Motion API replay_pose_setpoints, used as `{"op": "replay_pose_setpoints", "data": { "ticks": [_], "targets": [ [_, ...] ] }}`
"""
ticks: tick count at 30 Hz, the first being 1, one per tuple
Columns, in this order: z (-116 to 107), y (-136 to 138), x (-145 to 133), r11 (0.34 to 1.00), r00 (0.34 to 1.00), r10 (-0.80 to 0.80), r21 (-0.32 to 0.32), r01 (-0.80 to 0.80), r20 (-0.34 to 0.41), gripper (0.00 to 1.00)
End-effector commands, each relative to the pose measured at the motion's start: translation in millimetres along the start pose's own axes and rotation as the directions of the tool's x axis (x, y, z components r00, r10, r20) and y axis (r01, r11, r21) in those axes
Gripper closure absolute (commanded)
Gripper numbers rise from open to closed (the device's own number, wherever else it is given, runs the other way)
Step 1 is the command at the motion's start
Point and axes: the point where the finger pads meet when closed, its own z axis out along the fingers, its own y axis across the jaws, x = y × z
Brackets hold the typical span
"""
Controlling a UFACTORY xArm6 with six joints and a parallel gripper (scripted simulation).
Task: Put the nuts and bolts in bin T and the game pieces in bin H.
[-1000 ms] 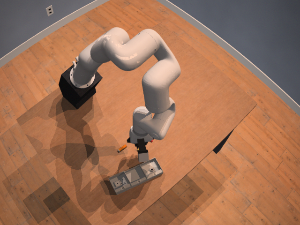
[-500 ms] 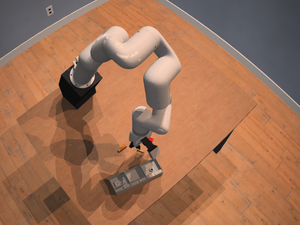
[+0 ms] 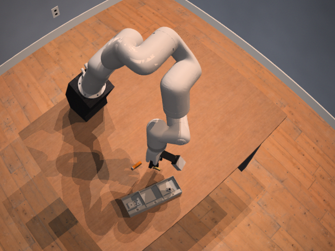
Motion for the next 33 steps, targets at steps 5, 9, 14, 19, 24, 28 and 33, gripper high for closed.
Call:
{"op": "replay_pose_setpoints", "data": {
  "ticks": [5, 9, 14, 19, 24, 28, 33],
  "targets": [
    [-0.6, 0.4, 1.2, 1.000, 1.000, -0.009, 0.021, 0.009, 0.010, 0.71],
    [-0.6, 0.4, 1.2, 1.000, 1.000, -0.009, 0.021, 0.009, 0.010, 0.71],
    [-0.6, 0.4, 1.2, 1.000, 1.000, -0.009, 0.021, 0.009, 0.010, 0.71],
    [-0.6, 0.4, 1.3, 1.000, 1.000, -0.009, 0.021, 0.009, 0.010, 0.71],
    [-0.6, 0.4, 1.3, 1.000, 1.000, -0.009, 0.021, 0.009, 0.010, 0.71],
    [-0.6, 0.4, 1.3, 1.000, 1.000, -0.009, 0.021, 0.009, 0.010, 0.71],
    [19.3, 0.0, 1.1, 1.000, 1.000, -0.009, 0.021, 0.009, 0.010, 0.71]
  ]
}}
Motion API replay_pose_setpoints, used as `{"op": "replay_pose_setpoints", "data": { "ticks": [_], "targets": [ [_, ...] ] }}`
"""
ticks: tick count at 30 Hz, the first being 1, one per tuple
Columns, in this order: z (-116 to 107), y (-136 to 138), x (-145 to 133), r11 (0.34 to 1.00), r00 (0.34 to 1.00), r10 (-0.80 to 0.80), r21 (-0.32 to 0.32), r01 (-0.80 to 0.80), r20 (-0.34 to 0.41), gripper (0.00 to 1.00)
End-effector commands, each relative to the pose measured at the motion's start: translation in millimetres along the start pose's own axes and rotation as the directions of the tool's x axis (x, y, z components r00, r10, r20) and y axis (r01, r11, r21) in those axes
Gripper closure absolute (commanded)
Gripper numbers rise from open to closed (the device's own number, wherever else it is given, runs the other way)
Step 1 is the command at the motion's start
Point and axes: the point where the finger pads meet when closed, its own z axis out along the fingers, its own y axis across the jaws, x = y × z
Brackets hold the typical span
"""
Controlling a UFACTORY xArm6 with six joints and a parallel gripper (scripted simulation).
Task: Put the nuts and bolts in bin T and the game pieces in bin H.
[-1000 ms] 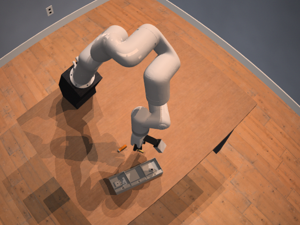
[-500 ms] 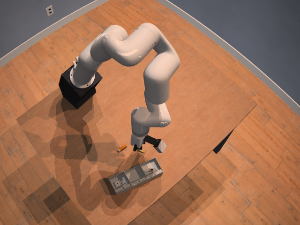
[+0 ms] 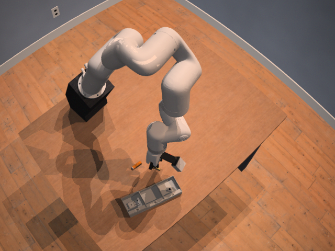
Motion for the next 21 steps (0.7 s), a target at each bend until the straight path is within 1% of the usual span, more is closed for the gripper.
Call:
{"op": "replay_pose_setpoints", "data": {
  "ticks": [1, 8, 10, 12, 17, 21],
  "targets": [
    [14.9, 0.4, 0.8, 1.000, 1.000, 0.000, 0.002, 0.000, 0.001, 0.71],
    [42.8, 0.3, 0.8, 1.000, 1.000, 0.000, 0.002, 0.000, 0.002, 0.71],
    [42.8, 0.3, 0.8, 1.000, 1.000, 0.000, 0.002, 0.000, 0.002, 0.71],
    [50.8, 0.3, 0.9, 1.000, 1.000, 0.000, 0.002, 0.000, 0.002, 0.71],
    [51.9, 0.2, 0.9, 1.000, 1.000, 0.000, 0.002, 0.000, 0.002, 0.71],
    [57.2, 0.1, 0.7, 1.000, 1.000, 0.000, 0.002, 0.000, 0.002, 0.71]
  ]
}}
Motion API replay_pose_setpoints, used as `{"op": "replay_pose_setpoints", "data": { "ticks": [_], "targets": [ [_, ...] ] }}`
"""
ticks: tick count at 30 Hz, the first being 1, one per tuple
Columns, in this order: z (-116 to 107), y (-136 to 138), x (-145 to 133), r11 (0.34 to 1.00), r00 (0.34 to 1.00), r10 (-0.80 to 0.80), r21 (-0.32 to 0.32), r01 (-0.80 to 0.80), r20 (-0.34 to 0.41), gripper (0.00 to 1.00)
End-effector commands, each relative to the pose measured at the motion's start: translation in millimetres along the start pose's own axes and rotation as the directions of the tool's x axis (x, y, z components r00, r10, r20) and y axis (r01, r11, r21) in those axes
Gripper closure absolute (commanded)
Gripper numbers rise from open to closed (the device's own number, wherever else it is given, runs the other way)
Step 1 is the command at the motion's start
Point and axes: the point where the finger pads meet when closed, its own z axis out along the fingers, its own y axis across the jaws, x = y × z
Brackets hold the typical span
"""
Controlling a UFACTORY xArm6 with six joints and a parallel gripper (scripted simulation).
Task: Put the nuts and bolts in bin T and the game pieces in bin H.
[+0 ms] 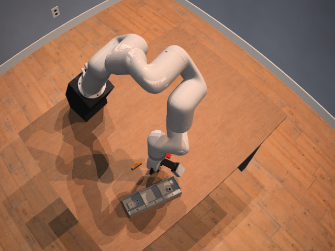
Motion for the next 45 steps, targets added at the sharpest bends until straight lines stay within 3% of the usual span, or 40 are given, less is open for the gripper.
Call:
{"op": "replay_pose_setpoints", "data": {
  "ticks": [1, 17, 18, 45],
  "targets": [
    [4.9, 0.1, 0.1, 1.000, 1.000, -0.001, -0.016, 0.001, -0.013, 0.71],
    [10.2, 0.1, 0.0, 1.000, 1.000, -0.001, -0.016, 0.001, -0.013, 0.71],
    [10.2, 0.1, 0.0, 1.000, 1.000, -0.001, -0.016, 0.001, -0.013, 1.00],
    [10.2, 0.1, 0.0, 1.000, 1.000, -0.001, -0.016, 0.001, -0.013, 1.00]
  ]
}}
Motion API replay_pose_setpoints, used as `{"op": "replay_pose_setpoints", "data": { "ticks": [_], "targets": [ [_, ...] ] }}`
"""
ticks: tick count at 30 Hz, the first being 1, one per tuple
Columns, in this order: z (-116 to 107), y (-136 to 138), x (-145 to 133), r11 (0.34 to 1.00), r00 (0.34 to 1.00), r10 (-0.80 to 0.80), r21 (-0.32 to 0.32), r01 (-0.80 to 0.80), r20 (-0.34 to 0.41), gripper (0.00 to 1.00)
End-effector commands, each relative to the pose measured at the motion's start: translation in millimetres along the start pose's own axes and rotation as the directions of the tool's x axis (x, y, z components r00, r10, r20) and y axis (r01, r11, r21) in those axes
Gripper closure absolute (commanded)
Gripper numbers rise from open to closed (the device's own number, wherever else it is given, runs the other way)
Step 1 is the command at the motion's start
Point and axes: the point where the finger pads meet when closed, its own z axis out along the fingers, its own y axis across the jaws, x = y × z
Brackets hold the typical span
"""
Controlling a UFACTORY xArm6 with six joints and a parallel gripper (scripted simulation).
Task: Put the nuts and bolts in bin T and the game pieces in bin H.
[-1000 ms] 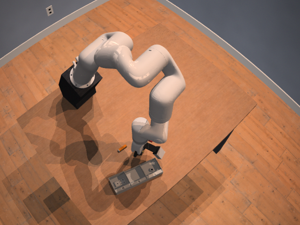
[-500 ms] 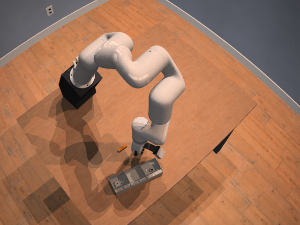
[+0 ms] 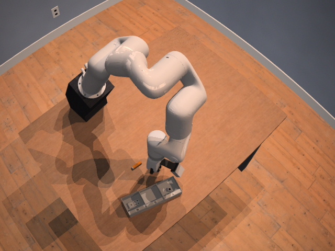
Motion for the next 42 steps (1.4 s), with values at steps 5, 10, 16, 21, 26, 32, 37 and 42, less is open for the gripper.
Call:
{"op": "replay_pose_setpoints", "data": {
  "ticks": [5, 10, 16, 21, 26, 32, 37, 42],
  "targets": [
    [-3.8, 0.1, 0.8, 1.000, 1.000, 0.000, -0.001, 0.000, -0.002, 1.00],
    [-20.4, 0.1, 0.8, 1.000, 1.000, 0.000, -0.001, 0.000, -0.002, 1.00],
    [-33.8, 0.1, 0.8, 1.000, 1.000, 0.000, -0.001, 0.000, -0.002, 1.00],
    [-50.4, 0.1, 0.8, 1.000, 1.000, 0.000, -0.001, 0.000, -0.002, 1.00],
    [-60.4, 0.0, 0.7, 1.000, 1.000, 0.000, -0.001, 0.000, -0.002, 1.00],
    [-60.4, 0.0, 0.7, 1.000, 1.000, 0.000, -0.001, 0.000, -0.002, 1.00],
    [-60.4, 0.0, 0.7, 1.000, 1.000, 0.000, -0.001, 0.000, -0.002, 1.00],
    [-70.0, -0.2, 0.4, 1.000, 1.000, 0.000, -0.001, 0.000, -0.002, 1.00]
  ]
}}
